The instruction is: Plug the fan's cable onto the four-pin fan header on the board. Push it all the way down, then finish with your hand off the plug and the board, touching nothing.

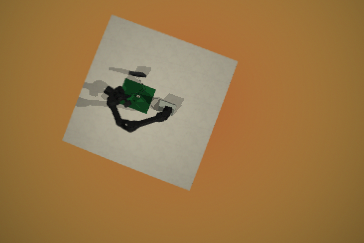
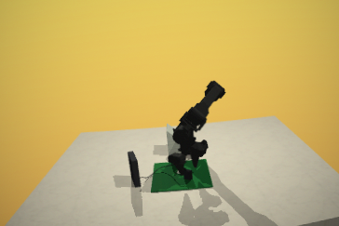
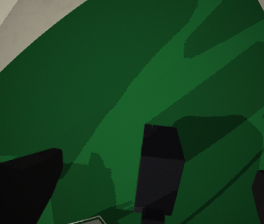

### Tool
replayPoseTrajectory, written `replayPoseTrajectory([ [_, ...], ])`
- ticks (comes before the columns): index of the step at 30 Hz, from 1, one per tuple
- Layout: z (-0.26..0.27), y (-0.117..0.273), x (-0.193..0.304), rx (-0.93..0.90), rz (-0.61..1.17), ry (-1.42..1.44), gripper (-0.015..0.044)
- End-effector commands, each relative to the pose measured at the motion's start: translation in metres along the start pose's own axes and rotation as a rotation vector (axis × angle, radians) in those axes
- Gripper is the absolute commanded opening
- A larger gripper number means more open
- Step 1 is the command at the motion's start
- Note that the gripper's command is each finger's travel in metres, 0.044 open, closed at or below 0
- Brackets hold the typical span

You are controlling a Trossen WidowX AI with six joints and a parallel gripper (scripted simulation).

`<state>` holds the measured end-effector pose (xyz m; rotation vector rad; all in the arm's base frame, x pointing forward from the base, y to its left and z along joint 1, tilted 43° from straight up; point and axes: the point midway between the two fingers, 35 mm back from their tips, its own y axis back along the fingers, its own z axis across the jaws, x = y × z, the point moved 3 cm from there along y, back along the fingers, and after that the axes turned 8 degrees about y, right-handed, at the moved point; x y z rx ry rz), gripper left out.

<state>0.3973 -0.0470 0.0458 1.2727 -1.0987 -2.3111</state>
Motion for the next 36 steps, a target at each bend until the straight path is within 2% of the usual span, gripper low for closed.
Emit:
replayPoseTrajectory([
  [1,0.0,-0.008,0.0,-0.001,-0.004,-0.006,0.044],
  [16,0.001,-0.026,0.0,-0.002,-0.006,-0.006,0.044],
  [32,0.001,-0.024,0.0,-0.002,-0.001,0.0,0.002],
  [33,0.001,-0.024,0.0,-0.002,-0.001,0.0,0.0],
  [36,0.001,-0.024,0.0,-0.002,-0.001,0.0,0.0],
])
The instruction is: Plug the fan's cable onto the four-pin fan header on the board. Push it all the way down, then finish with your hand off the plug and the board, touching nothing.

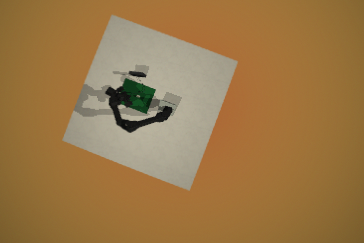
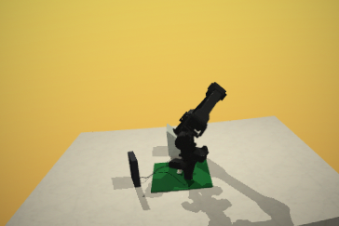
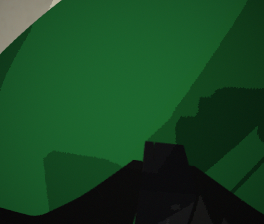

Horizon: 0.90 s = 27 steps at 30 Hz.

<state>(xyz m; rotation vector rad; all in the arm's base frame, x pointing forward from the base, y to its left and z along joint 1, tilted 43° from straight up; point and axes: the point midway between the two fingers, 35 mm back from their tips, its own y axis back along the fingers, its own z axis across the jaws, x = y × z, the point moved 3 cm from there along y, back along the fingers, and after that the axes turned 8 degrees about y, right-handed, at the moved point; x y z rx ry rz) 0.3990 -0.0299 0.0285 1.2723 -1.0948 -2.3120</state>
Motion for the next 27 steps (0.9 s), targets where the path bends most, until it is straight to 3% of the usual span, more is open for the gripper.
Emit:
replayPoseTrajectory([
  [1,0.0,0.003,0.0,0.001,0.0,0.0,0.0],
  [6,0.0,0.05,0.001,0.002,-0.003,-0.006,0.0],
  [13,0.0,0.049,0.003,0.002,-0.003,-0.028,0.0],
  [27,0.022,0.05,0.041,0.002,0.0,-0.503,0.0],
])
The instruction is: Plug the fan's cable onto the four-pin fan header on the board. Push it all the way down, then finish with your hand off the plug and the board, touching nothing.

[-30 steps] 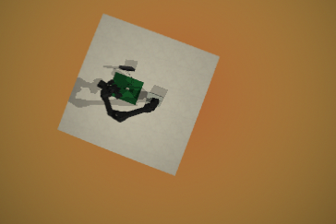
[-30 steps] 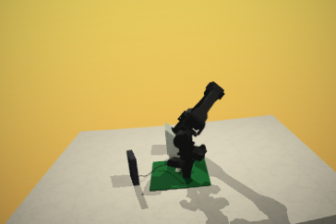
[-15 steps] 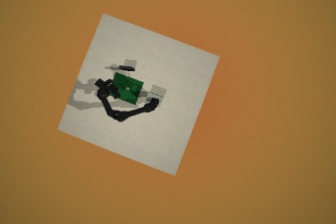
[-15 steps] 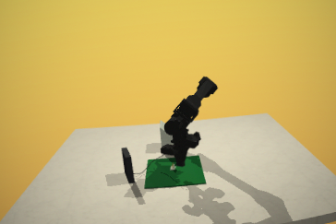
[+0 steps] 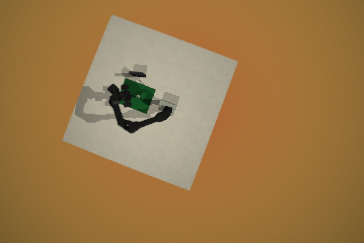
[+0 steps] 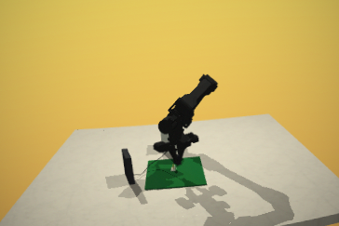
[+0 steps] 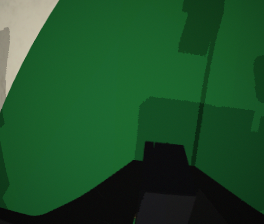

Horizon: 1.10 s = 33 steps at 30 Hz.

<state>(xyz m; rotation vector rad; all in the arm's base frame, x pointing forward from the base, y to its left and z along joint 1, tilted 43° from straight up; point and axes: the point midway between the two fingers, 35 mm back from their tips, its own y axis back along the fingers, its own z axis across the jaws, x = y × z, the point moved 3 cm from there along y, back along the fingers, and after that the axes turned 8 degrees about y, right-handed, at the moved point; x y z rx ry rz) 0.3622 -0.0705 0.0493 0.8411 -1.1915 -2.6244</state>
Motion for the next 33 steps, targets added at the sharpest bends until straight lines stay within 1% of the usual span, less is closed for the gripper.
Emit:
replayPoseTrajectory([
  [1,0.002,0.003,0.014,0.011,-0.004,-0.154,0.0],
  [15,0.015,0.001,0.056,0.008,-0.006,-0.61,0.0],
  [33,0.011,0.001,0.054,0.008,-0.006,-0.624,0.0],
])
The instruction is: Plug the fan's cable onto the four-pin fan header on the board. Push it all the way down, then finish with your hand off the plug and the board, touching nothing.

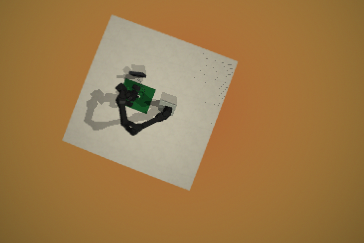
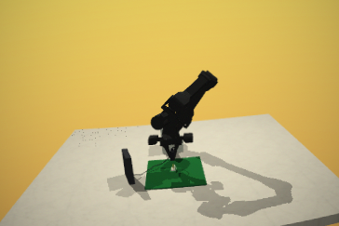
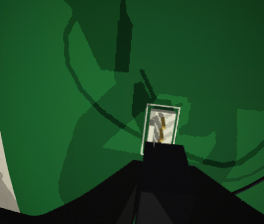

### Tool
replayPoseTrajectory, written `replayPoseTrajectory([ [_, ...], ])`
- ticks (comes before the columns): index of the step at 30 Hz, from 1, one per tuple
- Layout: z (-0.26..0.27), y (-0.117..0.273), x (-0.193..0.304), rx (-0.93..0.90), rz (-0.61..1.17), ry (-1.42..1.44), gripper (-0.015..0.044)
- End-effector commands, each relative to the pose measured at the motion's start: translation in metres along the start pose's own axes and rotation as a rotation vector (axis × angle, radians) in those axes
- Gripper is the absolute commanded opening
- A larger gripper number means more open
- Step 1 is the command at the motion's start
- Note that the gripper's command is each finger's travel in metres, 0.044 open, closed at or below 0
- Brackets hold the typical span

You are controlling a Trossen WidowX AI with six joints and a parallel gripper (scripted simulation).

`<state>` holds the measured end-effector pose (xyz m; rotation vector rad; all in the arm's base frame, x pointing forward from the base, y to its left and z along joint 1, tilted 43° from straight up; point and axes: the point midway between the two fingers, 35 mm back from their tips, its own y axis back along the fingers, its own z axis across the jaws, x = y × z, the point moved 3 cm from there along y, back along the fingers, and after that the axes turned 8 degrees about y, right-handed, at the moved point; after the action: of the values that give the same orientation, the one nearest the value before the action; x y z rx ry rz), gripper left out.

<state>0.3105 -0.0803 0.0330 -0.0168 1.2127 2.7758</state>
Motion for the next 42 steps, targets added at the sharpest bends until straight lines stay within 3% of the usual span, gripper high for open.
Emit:
replayPoseTrajectory([
  [1,-0.001,0.002,-0.001,0.003,0.0,-0.013,0.0],
  [10,-0.002,0.002,-0.003,0.003,0.0,-0.015,0.0],
  [15,-0.002,-0.02,-0.003,0.002,-0.001,-0.015,0.0],
  [42,0.0,-0.02,-0.004,0.002,-0.001,-0.006,0.0],
])
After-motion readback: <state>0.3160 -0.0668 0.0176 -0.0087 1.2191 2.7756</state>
